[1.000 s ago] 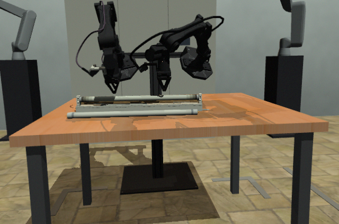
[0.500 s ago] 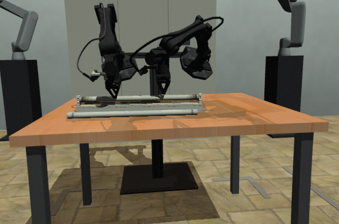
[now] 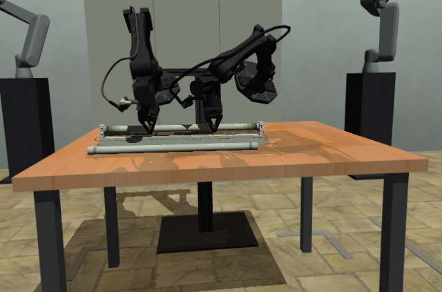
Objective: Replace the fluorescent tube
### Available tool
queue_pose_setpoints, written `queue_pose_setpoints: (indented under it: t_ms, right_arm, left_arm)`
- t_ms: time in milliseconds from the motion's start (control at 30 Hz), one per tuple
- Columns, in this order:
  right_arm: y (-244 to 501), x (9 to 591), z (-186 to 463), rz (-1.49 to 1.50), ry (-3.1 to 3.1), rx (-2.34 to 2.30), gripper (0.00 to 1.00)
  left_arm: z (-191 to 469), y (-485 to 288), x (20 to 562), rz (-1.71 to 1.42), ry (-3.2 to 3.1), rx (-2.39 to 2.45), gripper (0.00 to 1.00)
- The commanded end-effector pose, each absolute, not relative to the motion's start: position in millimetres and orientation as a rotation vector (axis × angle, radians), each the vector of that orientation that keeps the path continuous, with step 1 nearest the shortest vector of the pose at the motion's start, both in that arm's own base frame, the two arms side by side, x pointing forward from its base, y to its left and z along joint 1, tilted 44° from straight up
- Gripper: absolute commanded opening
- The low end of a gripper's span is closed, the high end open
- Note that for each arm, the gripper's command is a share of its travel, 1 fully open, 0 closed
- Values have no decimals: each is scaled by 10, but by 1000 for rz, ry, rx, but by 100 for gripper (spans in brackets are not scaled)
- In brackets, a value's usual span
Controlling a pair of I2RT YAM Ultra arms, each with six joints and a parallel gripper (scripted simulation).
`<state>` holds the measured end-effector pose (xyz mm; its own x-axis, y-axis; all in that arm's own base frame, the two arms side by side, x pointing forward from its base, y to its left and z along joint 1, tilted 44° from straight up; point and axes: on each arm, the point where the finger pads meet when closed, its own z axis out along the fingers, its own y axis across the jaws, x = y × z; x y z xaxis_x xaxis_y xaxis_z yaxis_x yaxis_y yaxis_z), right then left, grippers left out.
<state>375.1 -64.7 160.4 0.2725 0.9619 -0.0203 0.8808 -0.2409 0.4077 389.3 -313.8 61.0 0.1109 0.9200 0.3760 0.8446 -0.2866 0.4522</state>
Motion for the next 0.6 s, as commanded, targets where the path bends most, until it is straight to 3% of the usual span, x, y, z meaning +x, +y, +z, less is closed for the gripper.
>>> queue_pose_setpoints:
  t_ms: [0, 233, 267, 567]
  right_arm:
    - [-714, 3796, 1799, 379, 1614, 2182, 49]
    - [-625, 3681, 1586, 319, 1680, 2225, 49]
    - [-637, 3680, 1590, 314, 1676, 2223, 49]
    - [-637, 3680, 1590, 314, 1676, 2223, 49]
  left_arm:
    - [853, -3347, 3809, 878, 1729, 2236, 49]
    - [913, -3373, 3818, 873, 1722, 2220, 49]
    - [909, -3374, 3818, 873, 1722, 2221, 11]
    - [866, -3392, 3831, 873, 1721, 2219, 11]
